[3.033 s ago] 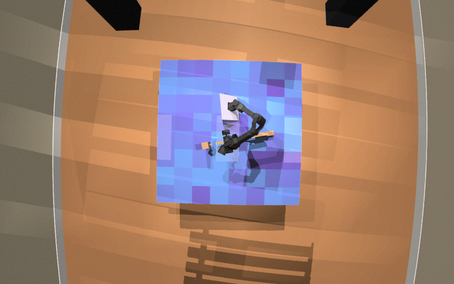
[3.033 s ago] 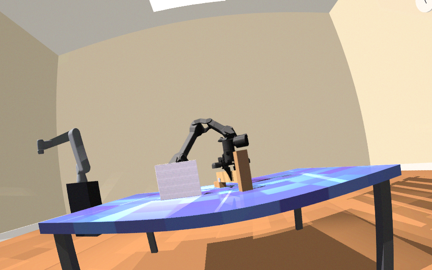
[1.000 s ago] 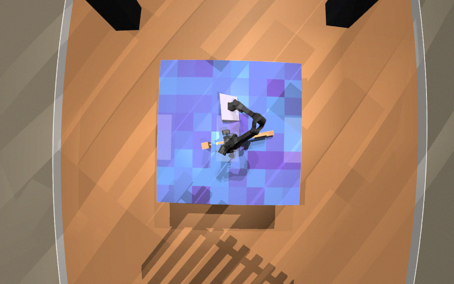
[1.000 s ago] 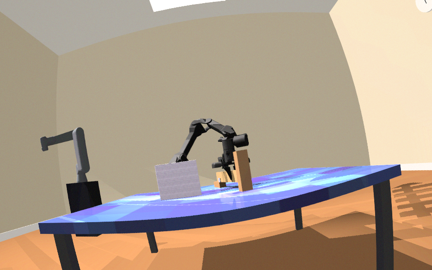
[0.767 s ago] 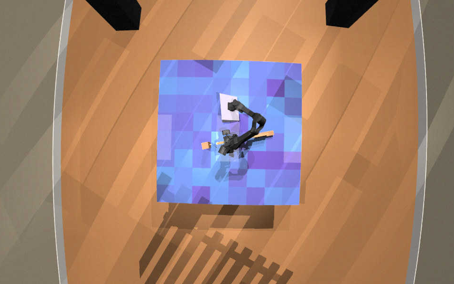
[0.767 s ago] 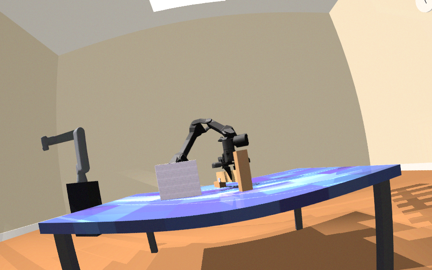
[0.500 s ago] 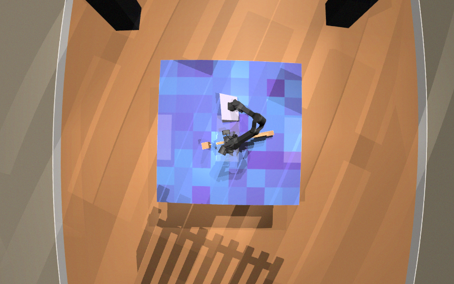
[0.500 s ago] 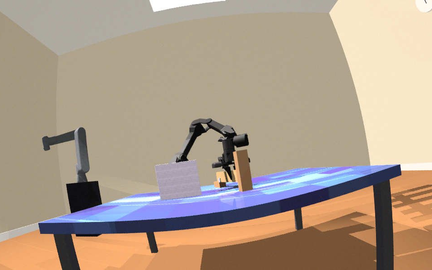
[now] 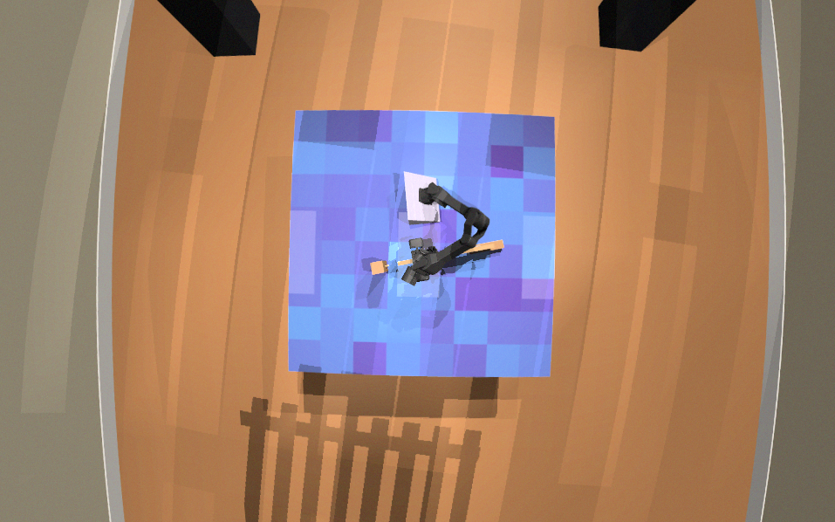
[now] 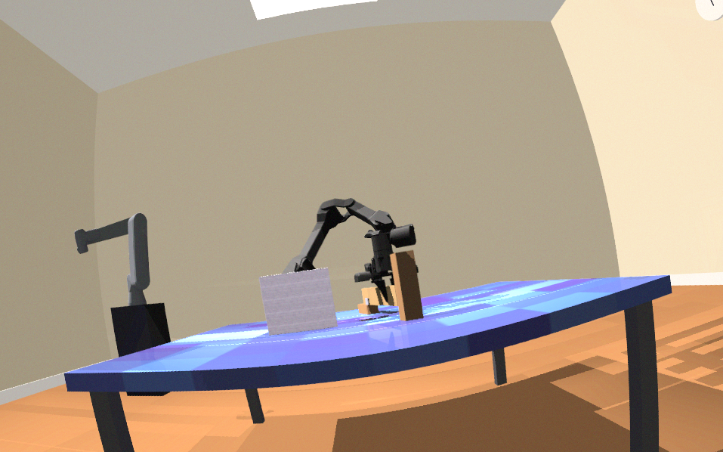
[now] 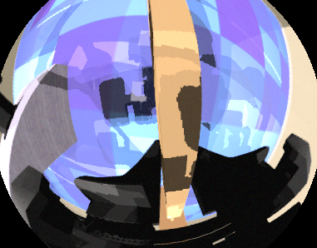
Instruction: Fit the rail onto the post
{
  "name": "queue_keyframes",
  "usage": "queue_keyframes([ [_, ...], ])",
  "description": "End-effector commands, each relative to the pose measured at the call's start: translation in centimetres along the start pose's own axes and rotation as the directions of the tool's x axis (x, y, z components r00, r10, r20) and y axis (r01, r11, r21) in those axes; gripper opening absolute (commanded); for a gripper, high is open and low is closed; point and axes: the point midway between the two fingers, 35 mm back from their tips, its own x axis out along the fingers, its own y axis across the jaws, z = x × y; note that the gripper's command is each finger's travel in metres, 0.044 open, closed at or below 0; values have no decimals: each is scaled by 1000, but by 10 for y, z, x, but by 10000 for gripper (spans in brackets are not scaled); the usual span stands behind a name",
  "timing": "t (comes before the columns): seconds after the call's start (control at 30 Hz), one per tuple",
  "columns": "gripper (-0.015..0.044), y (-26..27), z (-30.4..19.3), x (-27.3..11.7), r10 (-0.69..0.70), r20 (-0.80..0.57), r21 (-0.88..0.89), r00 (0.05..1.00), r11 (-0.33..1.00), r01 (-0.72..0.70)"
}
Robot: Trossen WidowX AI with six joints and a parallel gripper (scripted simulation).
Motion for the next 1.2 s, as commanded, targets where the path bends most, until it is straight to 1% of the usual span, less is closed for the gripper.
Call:
queue_keyframes([
  [0.0,0,-2,2,-3,-10,-4,-2,1000,1000,10],
  [1.17,0,-3,-2,-6,-10,-5,-2,1000,1000,10],
])
